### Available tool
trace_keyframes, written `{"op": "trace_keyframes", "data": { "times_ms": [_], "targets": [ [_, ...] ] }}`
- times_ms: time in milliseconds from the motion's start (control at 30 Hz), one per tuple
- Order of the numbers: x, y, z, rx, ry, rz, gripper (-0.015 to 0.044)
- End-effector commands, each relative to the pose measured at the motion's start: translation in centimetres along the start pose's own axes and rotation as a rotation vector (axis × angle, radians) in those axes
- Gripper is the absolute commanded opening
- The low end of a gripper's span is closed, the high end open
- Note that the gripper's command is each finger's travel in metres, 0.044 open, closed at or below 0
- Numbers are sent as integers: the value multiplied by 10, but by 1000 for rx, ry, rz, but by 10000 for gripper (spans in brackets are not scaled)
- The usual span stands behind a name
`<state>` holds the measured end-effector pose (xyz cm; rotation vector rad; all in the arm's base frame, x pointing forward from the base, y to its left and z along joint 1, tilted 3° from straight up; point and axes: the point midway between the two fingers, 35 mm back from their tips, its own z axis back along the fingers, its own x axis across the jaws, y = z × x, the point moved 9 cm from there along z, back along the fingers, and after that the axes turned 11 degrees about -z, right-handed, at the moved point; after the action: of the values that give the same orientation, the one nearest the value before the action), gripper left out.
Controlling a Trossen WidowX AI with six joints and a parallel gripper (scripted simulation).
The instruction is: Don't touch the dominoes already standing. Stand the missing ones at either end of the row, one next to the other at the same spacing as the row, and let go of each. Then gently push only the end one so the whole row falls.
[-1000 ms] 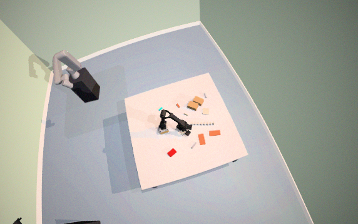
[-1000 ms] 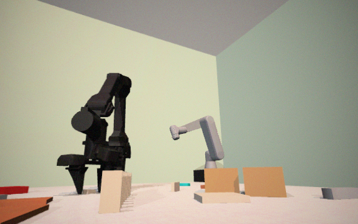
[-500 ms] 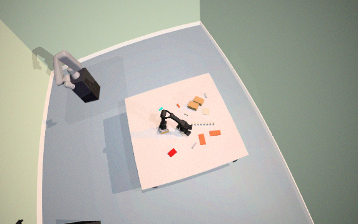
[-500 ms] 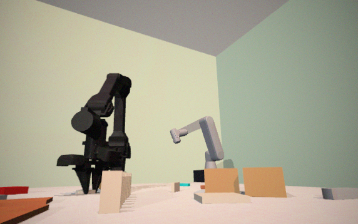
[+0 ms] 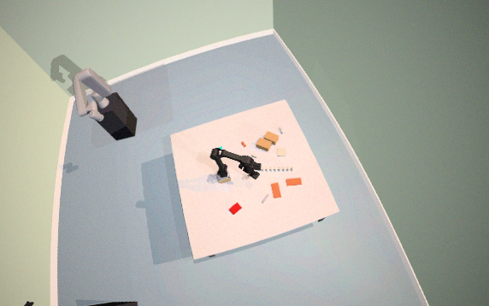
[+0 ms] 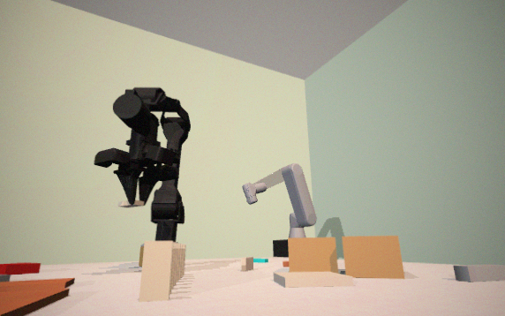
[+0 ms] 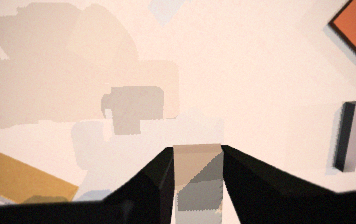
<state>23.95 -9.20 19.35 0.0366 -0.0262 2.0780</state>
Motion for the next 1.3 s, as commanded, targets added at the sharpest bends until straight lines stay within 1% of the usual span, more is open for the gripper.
{"op": "trace_keyframes", "data": {
  "times_ms": [0,100,133,633,700,1267],
  "targets": [
    [3,2,25,6,-3,1,107],
    [3,2,25,6,-3,-18,107],
    [0,3,25,6,-2,-75,107],
    [-68,45,26,4,12,-1796,107],
    [-74,50,26,3,13,-1948,107],
    [-75,50,24,-7,28,-1959,107]
  ]
}}
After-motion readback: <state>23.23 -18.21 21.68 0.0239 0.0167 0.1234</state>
